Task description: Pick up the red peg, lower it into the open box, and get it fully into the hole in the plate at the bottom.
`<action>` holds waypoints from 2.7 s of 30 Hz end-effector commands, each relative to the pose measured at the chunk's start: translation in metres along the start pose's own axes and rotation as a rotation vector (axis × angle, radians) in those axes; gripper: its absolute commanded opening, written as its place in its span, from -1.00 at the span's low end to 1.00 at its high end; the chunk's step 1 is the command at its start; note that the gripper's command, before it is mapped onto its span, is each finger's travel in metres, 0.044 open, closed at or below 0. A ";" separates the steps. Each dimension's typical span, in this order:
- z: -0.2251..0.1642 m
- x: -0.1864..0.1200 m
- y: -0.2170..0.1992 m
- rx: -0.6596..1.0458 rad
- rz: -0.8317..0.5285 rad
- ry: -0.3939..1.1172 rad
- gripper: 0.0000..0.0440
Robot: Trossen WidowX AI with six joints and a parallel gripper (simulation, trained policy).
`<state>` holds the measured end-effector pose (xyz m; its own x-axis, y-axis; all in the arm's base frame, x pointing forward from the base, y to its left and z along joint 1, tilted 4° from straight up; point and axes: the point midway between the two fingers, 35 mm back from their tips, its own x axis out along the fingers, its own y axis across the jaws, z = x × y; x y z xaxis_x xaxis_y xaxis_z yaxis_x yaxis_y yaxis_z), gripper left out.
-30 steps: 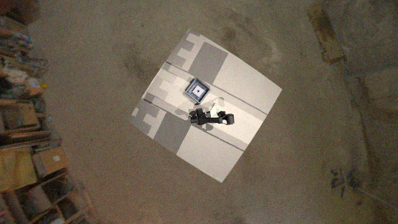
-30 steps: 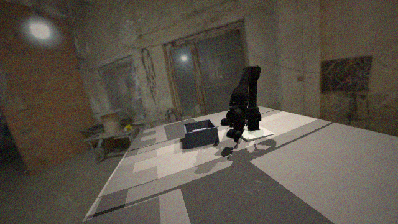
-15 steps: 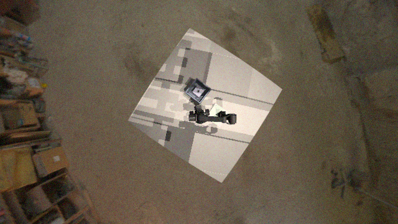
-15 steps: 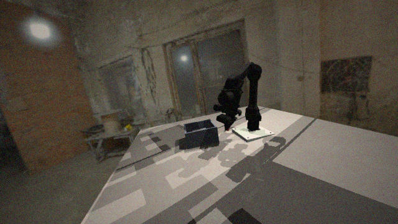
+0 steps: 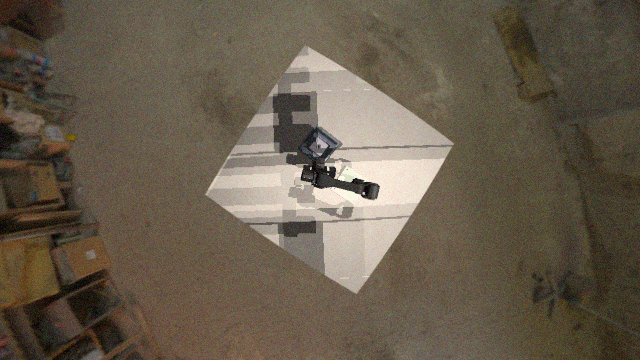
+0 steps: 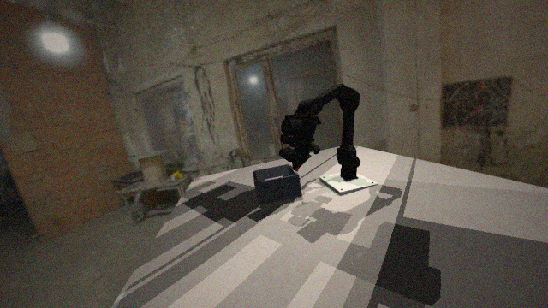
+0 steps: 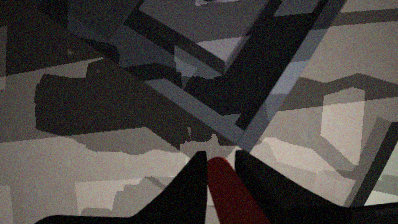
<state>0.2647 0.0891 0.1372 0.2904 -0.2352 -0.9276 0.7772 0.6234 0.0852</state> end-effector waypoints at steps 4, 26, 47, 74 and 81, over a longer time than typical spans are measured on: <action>0.036 0.012 0.004 0.050 -0.013 -0.038 -1.00; 0.109 0.081 0.001 -0.018 -0.032 -0.002 -1.00; 0.119 0.122 0.001 -0.173 -0.016 0.134 0.06; 0.161 0.081 0.087 -0.161 0.167 0.245 1.00; 0.162 0.075 0.098 -0.162 0.193 0.243 1.00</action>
<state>0.4081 -0.0231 0.1071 0.0718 -0.0105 -0.9974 0.6800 0.7321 0.0413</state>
